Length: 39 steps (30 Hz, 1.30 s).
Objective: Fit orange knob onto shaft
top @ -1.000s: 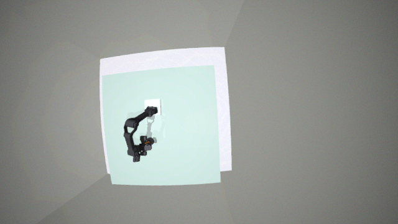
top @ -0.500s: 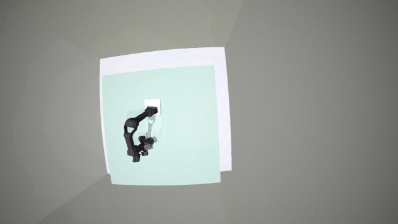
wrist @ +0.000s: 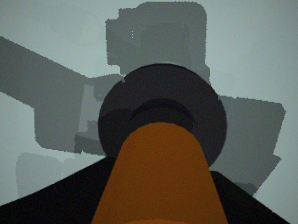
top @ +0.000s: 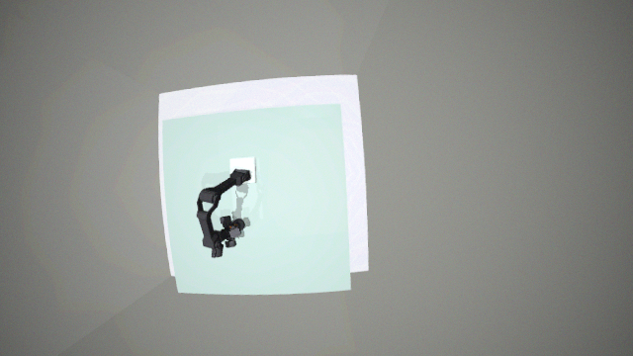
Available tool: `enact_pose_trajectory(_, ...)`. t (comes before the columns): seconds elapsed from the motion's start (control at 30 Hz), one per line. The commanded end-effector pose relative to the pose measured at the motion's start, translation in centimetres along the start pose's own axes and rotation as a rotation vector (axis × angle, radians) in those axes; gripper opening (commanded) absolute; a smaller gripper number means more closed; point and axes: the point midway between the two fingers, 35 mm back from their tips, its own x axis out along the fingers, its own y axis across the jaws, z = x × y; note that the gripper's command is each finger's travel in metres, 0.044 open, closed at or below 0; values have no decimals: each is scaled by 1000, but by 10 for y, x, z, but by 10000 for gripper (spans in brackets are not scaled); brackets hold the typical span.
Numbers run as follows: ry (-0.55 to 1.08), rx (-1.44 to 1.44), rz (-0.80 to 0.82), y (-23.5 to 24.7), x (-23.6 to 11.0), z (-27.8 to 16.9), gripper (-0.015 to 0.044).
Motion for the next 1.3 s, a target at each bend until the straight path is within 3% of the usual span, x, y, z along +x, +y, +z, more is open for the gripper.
enact_pose_trajectory(0.0,1,-4,-1,0,1,0,0)
enact_pose_trajectory(0.6,1,-4,-1,0,-4,0,0)
enact_pose_trajectory(0.83,1,-203,-1,-1,-4,0,0)
enact_pose_trajectory(1.27,1,-214,-1,0,0,0,0)
